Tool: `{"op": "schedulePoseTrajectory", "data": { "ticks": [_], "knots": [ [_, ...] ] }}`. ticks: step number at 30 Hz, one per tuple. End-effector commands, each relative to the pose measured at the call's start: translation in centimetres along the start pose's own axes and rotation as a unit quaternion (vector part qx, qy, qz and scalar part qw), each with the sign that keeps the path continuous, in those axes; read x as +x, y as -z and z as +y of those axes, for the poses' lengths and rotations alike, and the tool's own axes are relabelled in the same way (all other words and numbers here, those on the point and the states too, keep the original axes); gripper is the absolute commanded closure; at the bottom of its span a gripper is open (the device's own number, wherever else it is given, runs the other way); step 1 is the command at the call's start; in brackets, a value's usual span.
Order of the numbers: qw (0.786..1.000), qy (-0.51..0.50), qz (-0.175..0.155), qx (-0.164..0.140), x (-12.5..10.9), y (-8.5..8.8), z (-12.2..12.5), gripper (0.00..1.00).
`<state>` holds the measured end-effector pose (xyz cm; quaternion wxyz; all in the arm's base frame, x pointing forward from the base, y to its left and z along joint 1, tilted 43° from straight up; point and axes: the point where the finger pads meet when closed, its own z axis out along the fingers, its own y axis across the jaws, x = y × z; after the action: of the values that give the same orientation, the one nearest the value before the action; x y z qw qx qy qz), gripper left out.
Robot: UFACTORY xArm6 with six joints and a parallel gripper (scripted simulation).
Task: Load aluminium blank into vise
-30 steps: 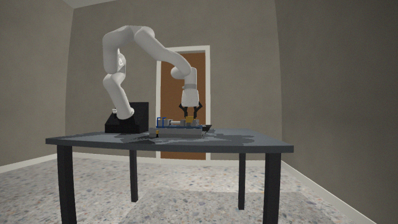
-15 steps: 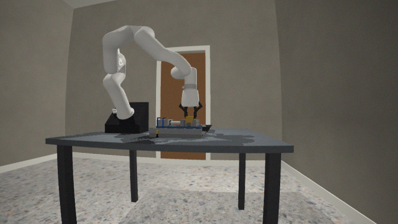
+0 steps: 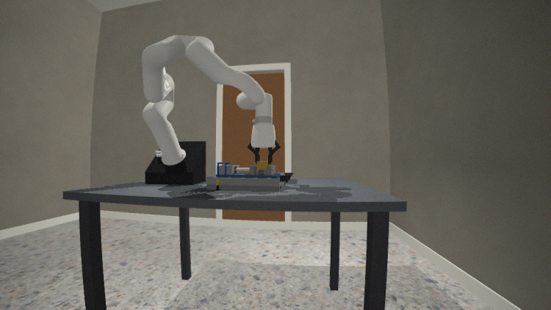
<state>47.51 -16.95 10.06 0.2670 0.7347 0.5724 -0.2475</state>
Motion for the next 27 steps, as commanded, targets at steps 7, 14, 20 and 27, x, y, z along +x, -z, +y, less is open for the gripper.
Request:
{"op": "schedulePoseTrajectory", "data": {
  "ticks": [7,14,20,27],
  "knots": [
    [1.0,0.0,0.0,-0.002,0.0,0.2,0.1,1.0],
    [1.0,0.0,0.0,-0.002,0.0,0.4,0.1,1.0],
    [1.0,0.0,0.0,-0.002,0.0,1.1,0.1,1.0],
    [1.0,0.0,0.0,-0.002,0.0,2.4,0.1,1.0]
  ]
}}
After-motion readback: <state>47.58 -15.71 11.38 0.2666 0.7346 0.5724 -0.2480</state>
